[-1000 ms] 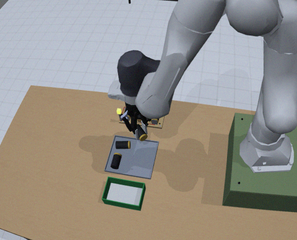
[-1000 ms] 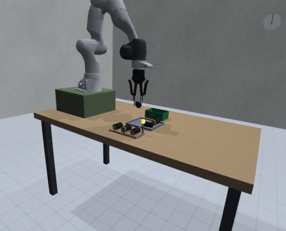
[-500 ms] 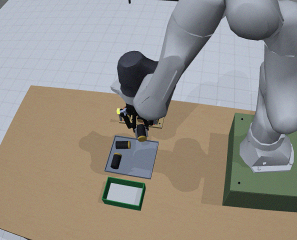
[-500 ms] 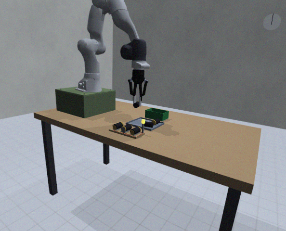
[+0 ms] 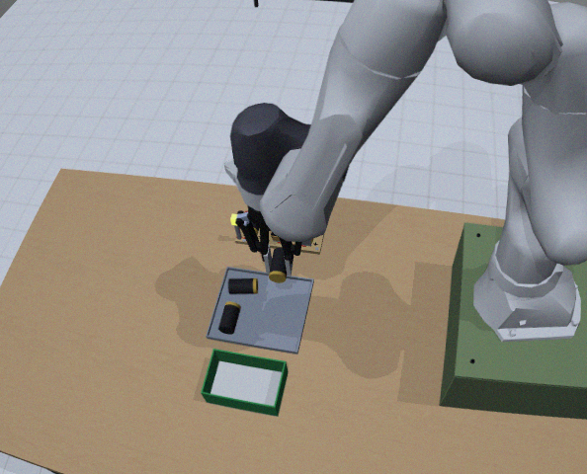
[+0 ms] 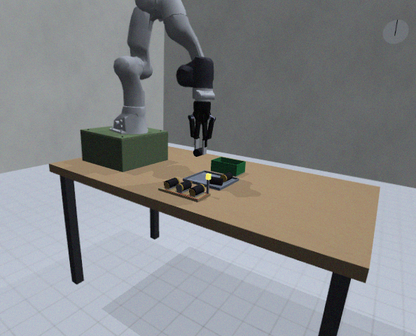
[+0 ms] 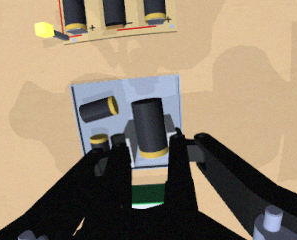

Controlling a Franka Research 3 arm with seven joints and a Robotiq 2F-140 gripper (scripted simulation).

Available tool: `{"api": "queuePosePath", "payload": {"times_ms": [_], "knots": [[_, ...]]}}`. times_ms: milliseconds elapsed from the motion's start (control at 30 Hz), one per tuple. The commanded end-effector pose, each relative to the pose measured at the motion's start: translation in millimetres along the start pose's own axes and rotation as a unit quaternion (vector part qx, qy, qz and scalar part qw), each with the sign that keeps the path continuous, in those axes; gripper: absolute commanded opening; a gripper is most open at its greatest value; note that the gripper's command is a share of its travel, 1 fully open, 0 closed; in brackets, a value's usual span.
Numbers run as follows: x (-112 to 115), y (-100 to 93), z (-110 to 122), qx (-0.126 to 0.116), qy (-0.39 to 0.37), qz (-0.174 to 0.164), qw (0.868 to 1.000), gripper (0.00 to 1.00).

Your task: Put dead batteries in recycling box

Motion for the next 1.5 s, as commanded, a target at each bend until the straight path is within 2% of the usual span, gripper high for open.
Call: {"api": "queuePosePath", "payload": {"times_ms": [0, 67, 133, 433, 533, 600, 1467], "knots": [[20, 0.6, -1, 0.002, 0.032, -0.001, 0.999, 0.16], [42, 0.6, -4, 0.002, 0.032, -0.001, 0.999, 0.16], [42, 0.6, -4, 0.002, 0.032, -0.001, 0.999, 0.16], [170, 0.4, -19, 0.002, 0.032, -0.001, 0.999, 0.16], [199, 0.3, -23, 0.002, 0.032, -0.001, 0.999, 0.16], [210, 0.3, -24, 0.002, 0.032, -0.001, 0.999, 0.16], [215, 0.3, -25, 0.002, 0.068, -0.001, 0.998, 0.16]]}}
Point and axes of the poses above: the point where the finger pads meet when closed, its own y axis out along the fingers, its own z axis across the jaws, x = y × z, the point moved 5 cm from there along -y, back along the fingers, and after that the axes turned 2 degrees about -y, right-handed, at the moved point
